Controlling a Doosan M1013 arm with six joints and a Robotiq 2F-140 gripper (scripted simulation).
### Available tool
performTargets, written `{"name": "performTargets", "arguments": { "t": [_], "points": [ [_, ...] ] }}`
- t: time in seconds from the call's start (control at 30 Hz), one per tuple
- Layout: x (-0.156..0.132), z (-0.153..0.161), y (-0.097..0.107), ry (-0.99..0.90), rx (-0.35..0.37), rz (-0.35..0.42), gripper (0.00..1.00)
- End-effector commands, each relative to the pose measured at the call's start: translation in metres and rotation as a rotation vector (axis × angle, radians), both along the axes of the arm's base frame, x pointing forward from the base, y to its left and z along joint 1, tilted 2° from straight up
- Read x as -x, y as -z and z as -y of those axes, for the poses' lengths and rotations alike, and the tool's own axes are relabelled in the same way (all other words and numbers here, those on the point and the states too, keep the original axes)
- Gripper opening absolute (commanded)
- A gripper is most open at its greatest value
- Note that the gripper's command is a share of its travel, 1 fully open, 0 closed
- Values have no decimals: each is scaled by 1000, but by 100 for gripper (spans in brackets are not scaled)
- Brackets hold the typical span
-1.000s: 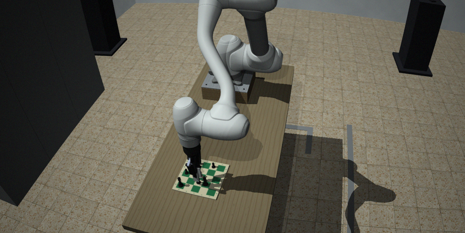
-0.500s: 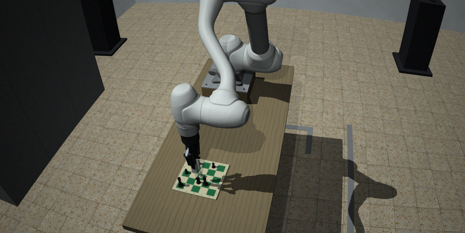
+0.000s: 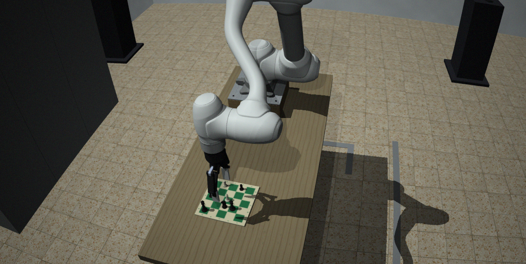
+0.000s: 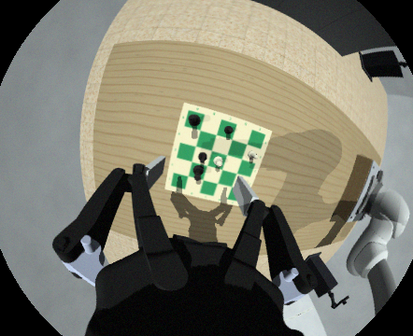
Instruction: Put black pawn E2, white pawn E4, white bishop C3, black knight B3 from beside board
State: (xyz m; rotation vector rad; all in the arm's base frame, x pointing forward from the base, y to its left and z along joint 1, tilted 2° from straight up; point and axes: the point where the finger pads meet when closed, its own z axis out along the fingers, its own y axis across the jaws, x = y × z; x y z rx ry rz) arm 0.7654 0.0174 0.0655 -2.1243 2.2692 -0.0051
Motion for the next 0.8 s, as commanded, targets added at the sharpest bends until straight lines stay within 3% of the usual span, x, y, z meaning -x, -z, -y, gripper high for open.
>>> {"name": "performTargets", "arguments": {
  "t": [0.0, 0.53, 0.77],
  "points": [
    [0, -1, -3, -5, 2, -3, 100],
    [0, -1, -6, -5, 2, -3, 100],
    [1, -1, -23, -5, 2, -3, 100]
  ]
}}
